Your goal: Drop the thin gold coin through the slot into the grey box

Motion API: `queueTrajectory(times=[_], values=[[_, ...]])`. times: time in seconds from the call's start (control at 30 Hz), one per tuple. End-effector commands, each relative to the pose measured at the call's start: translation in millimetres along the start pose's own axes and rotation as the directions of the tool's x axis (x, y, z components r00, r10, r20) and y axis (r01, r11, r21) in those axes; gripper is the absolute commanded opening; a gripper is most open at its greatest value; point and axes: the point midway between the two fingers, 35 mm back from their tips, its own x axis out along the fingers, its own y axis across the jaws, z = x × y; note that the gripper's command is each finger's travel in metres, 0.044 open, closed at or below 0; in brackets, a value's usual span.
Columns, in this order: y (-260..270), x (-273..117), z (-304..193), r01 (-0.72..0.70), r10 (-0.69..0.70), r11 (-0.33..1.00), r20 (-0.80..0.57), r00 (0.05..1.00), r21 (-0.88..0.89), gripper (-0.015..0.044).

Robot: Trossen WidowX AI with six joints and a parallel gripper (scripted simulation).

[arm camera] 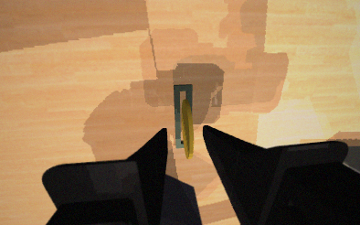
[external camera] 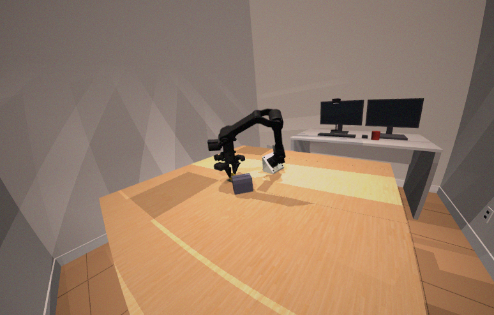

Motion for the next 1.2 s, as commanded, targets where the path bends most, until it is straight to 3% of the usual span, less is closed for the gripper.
queueTrajectory(times=[0.0,0.47,0.67,1.17], values=[[-0.6,7.1,-0.5,-0.002,0.002,1.0,-0.003,1.0,0.005,0.0161],[-2.1,26.6,-1.7,-0.002,0.002,1.0,-0.005,1.0,0.004,0.0161],[-2.1,26.6,-1.7,-0.002,0.002,1.0,-0.005,1.0,0.004,0.0003],[-0.9,18.2,-0.7,-0.002,0.002,1.0,-0.004,1.0,0.005,0.0]])
